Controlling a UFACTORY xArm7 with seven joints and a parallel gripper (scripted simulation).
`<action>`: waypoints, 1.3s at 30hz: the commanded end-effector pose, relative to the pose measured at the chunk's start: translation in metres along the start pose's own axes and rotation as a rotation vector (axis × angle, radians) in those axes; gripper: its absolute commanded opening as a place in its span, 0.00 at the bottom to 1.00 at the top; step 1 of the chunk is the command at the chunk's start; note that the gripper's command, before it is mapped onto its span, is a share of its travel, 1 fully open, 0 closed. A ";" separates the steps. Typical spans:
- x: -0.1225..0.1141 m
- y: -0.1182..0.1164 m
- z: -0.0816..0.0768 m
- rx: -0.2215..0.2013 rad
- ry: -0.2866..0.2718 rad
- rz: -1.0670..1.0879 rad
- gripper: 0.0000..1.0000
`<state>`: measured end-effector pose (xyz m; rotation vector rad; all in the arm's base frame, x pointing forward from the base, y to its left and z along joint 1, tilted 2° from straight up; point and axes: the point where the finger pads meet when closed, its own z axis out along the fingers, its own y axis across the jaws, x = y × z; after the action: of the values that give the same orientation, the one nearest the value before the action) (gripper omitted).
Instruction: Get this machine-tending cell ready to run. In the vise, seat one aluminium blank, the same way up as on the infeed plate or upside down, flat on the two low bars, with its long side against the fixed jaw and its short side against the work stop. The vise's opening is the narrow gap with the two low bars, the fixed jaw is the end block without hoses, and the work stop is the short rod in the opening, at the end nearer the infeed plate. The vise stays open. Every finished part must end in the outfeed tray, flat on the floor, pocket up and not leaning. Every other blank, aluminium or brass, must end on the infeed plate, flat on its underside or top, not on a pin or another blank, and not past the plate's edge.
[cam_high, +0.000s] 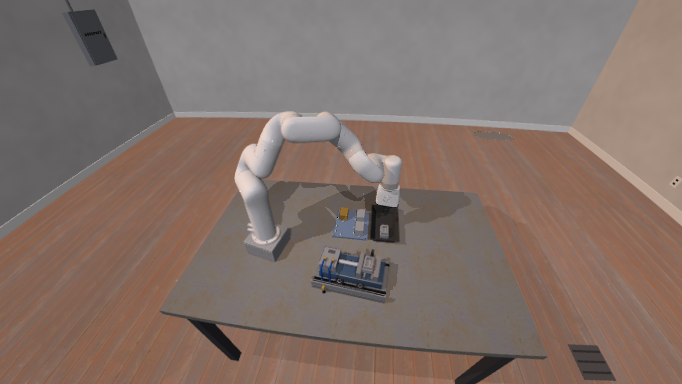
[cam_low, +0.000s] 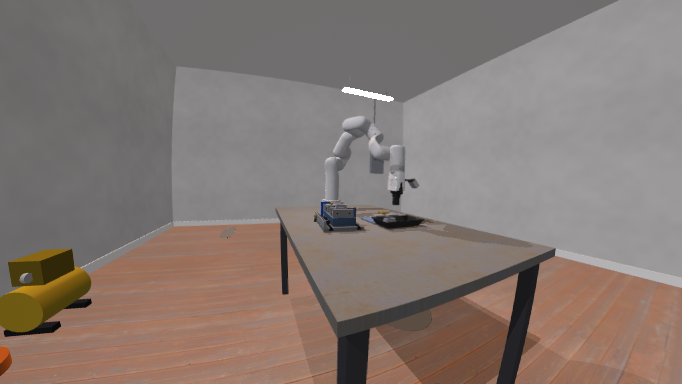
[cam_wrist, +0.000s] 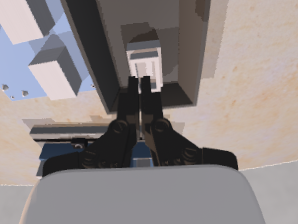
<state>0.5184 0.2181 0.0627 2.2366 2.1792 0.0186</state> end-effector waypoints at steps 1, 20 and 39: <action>0.001 0.002 -0.002 -0.004 0.002 0.000 0.00; 0.001 0.001 -0.019 -0.004 0.002 0.000 0.00; 0.000 0.001 -0.060 -0.004 0.002 0.000 0.00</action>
<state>0.5172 0.2182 0.1152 2.2368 2.1791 0.0184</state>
